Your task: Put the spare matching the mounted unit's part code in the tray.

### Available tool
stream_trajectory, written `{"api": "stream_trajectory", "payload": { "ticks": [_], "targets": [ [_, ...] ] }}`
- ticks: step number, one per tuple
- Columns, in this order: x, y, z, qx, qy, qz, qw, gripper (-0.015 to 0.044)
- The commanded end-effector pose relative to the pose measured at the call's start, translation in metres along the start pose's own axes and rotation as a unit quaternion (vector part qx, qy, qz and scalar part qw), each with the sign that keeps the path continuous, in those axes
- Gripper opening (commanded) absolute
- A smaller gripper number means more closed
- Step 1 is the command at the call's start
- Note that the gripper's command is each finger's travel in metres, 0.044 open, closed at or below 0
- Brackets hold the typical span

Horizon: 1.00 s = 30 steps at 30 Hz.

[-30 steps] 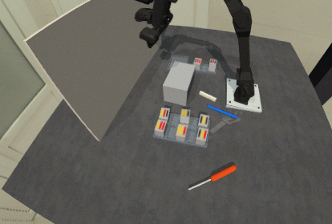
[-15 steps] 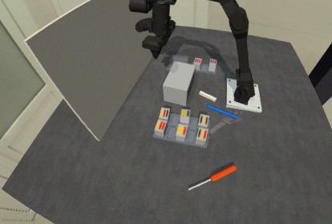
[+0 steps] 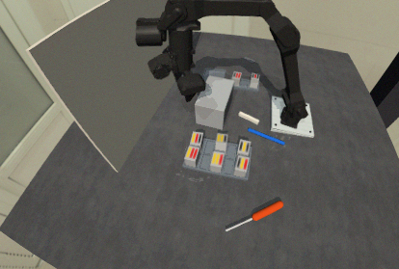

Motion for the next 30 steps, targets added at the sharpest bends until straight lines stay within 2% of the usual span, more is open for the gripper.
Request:
{"api": "stream_trajectory", "payload": {
  "ticks": [1,4,6,11,16,17,30],
  "targets": [
    [-0.011,0.067,0.019,-0.014,0.013,-0.220,0.975,0.0440],
    [-0.012,0.118,0.031,-0.023,0.018,-0.385,0.923,0.0440],
    [-0.011,0.134,0.035,-0.026,0.019,-0.432,0.901,0.0440],
    [-0.011,0.134,0.035,-0.026,0.019,-0.434,0.900,0.0440],
    [-0.010,0.136,0.058,-0.026,0.019,-0.434,0.900,0.0309],
    [-0.009,0.137,0.065,-0.026,0.019,-0.434,0.900,0.0300],
    [-0.005,0.143,0.082,-0.026,0.019,-0.434,0.900,0.0300]
  ]
}}
Point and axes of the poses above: the point midway between the two fingers, 35 mm back from their tips, its own z axis out along the fingers, its own y axis across the jaws, x = y × z, the point moved 2 cm from there along -z, back along the fingers, and after that the axes turned 10 degrees about z, right-handed, at the moved point
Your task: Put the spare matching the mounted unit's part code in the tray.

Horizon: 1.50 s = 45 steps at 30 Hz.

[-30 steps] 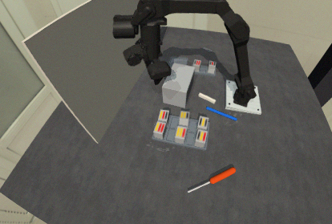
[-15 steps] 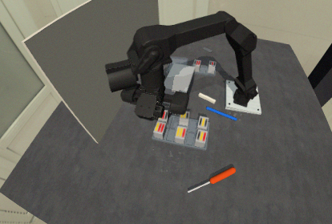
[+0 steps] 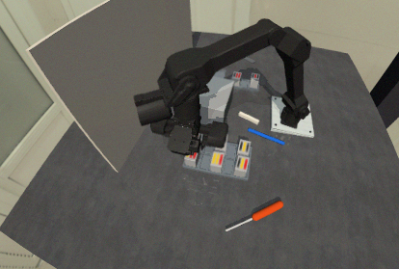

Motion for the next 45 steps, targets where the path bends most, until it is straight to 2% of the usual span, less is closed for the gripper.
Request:
{"api": "stream_trajectory", "payload": {
  "ticks": [1,45],
  "targets": [
    [0.000,0.001,0.007,-0.003,0.003,0.002,1.000,0.0300],
    [0.001,-0.001,0.078,-0.003,0.003,0.002,1.000,0.0300]
  ]
}}
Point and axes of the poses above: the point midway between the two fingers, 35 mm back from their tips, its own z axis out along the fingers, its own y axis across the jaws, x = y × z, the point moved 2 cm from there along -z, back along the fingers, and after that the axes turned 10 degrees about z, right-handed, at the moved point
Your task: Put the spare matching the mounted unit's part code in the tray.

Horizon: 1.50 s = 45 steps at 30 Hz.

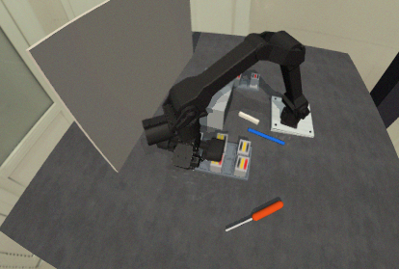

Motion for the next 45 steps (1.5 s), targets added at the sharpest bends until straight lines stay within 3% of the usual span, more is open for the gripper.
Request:
{"api": "stream_trajectory", "payload": {
  "ticks": [1,5,10,17,22,31,45],
  "targets": [
    [0.001,0.001,0.005,-0.002,0.001,0.002,1.000,0.0300],
    [0.001,0.001,0.005,-0.002,0.001,0.002,1.000,0.0300],
    [0.001,0.001,0.004,-0.001,0.001,0.000,1.000,0.0169],
    [0.001,0.001,0.004,-0.001,0.001,0.000,1.000,0.0122],
    [0.001,0.001,0.004,-0.001,0.001,0.000,1.000,0.0000],
    [0.000,0.000,0.000,-0.001,0.001,0.000,1.000,0.0000],
    [0.001,0.001,-0.074,-0.002,0.001,0.002,1.000,0.0000]
  ]
}}
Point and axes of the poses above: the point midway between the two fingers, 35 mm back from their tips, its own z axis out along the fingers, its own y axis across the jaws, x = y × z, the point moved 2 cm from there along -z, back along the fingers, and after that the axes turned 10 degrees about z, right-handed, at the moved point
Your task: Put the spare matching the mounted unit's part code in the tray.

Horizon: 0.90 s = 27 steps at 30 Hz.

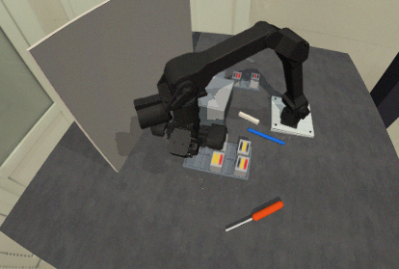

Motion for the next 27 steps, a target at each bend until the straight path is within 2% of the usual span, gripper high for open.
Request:
{"api": "stream_trajectory", "payload": {
  "ticks": [1,5,22,27],
  "targets": [
    [0.001,0.001,-0.012,0.000,0.000,0.000,1.000,0.0000],
    [0.000,0.000,-0.013,0.003,-0.003,0.000,1.000,0.0000],
    [0.004,-0.004,-0.079,0.007,-0.007,0.001,1.000,0.0000],
    [0.007,-0.005,-0.085,0.008,-0.008,0.002,1.000,0.0000]
  ]
}}
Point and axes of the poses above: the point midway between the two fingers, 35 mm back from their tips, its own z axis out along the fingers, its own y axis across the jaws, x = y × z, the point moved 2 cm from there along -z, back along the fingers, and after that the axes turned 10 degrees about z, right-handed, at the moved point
